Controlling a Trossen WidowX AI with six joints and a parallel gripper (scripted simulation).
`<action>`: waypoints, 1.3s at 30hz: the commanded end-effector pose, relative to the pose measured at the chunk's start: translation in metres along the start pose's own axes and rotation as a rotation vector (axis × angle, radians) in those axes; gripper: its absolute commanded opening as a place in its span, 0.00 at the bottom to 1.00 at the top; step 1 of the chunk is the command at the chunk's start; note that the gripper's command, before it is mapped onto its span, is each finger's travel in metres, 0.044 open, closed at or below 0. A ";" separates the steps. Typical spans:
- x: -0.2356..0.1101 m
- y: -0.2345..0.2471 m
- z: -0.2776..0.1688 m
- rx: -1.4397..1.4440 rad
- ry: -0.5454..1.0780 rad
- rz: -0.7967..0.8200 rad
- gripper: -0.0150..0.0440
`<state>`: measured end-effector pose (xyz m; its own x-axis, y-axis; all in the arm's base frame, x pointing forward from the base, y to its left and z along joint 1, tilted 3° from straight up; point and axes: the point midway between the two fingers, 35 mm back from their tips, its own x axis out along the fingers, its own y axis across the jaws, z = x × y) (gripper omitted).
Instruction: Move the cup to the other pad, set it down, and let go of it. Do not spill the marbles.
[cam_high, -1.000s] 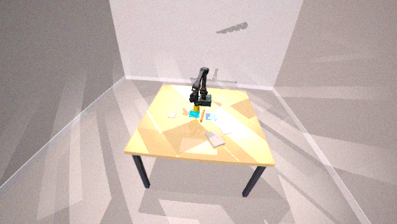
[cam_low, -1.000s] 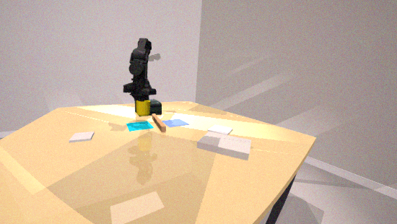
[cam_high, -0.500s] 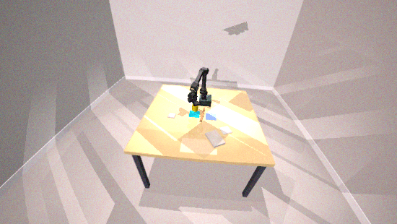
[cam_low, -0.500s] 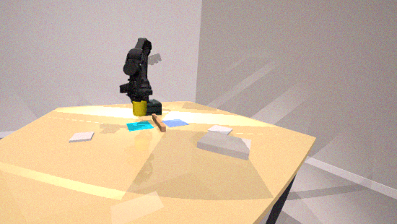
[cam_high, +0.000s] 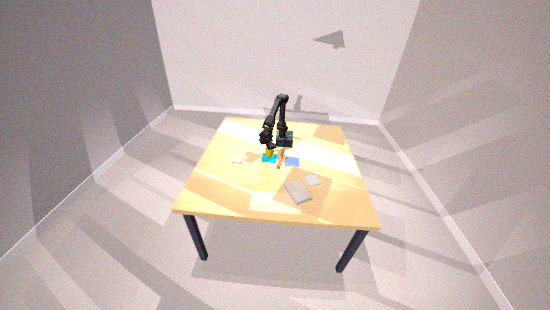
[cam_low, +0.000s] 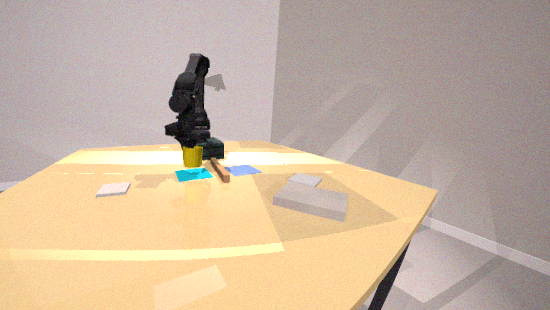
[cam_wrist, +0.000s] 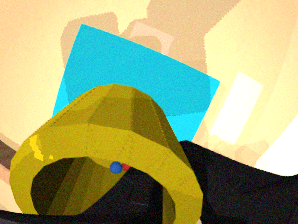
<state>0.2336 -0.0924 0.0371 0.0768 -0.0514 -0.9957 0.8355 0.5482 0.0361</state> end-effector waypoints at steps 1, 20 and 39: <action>0.008 -0.001 -0.002 -0.006 0.010 0.000 0.25; 0.023 -0.003 0.000 0.000 0.002 -0.002 0.25; 0.022 -0.003 0.000 0.000 0.002 -0.002 0.50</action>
<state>0.2329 -0.0952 0.0137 0.0737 -0.0506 -0.9960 0.8357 0.5481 0.0340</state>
